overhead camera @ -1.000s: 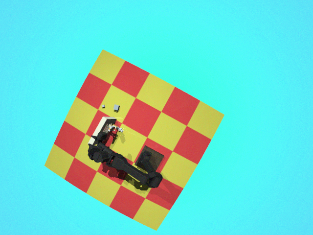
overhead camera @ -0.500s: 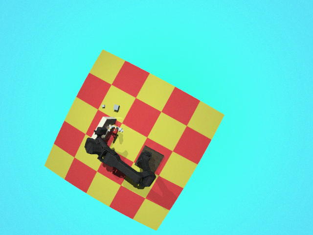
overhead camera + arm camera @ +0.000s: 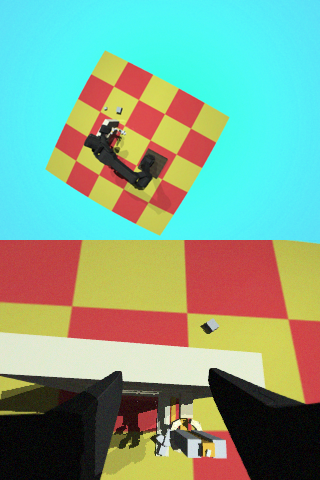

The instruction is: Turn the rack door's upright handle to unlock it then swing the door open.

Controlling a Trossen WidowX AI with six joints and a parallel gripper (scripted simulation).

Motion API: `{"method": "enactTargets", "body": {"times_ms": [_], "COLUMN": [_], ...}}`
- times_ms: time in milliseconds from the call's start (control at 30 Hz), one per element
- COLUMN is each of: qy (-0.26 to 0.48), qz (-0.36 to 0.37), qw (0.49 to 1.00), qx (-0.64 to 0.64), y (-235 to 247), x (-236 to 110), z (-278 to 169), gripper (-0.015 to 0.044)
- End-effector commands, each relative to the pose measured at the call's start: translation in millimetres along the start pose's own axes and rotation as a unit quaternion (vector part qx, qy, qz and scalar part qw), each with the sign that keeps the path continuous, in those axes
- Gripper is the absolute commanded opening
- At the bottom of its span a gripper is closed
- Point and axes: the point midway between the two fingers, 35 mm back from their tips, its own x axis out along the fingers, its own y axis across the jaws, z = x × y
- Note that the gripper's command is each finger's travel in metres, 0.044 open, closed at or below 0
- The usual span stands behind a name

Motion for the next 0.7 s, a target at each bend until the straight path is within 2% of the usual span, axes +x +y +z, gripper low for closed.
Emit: {"method": "enactTargets", "body": {"times_ms": [0,667], "qy": [0.033,0.214], "qz": [0.003,0.032], "qw": [0.999,0.976], "qx": [0.004,0.037], "y": [-6,-35], "x": [2,-5], "z": [-5,-35], "gripper": [0.0282,0.0282]}}
